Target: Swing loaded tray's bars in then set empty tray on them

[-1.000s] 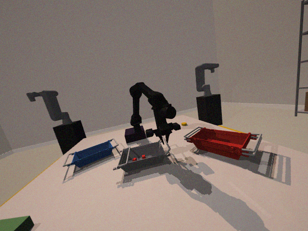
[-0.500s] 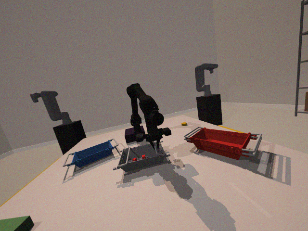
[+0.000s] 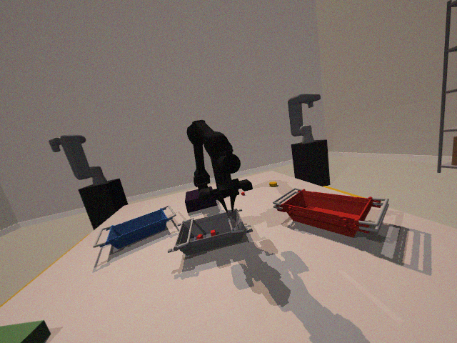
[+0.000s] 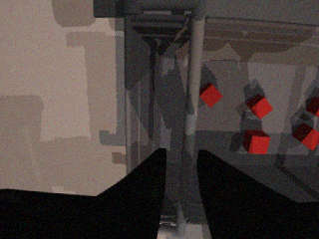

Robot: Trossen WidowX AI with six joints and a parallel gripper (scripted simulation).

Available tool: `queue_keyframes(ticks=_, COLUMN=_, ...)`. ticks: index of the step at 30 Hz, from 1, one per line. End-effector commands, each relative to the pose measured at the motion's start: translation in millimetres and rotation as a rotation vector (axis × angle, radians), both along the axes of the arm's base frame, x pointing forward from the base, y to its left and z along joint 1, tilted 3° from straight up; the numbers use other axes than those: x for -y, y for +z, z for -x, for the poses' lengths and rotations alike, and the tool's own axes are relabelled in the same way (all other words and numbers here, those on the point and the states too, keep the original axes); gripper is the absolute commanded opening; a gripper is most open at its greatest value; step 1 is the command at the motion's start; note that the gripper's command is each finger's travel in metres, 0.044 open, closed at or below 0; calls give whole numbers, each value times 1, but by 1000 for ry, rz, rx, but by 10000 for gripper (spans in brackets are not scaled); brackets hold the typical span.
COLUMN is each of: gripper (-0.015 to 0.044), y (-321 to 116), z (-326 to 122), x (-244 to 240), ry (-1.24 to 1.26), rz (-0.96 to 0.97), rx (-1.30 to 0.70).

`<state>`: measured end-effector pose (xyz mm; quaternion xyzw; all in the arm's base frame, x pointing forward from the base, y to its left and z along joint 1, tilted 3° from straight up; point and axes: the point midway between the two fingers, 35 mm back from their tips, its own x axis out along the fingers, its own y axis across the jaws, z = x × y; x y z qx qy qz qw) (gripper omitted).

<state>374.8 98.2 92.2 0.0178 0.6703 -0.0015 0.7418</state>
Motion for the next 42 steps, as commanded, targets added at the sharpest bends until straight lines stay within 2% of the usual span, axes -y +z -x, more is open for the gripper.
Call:
queue_keyframes(ticks=1, gripper=81, y=-4, z=1, x=0, ry=0, rz=3, rx=-10)
queue_keyframes(ticks=19, gripper=81, y=-4, z=1, x=0, ry=0, rz=3, rx=-10)
queue_keyframes(ticks=22, gripper=2, y=-4, z=1, x=0, ry=0, rz=3, rx=-10)
queue_keyframes(ticks=23, gripper=0, y=-4, z=1, x=0, ry=0, rz=3, rx=-10)
queue_keyframes(ticks=42, gripper=0, y=-4, z=1, x=0, ry=0, rz=2, rx=-9)
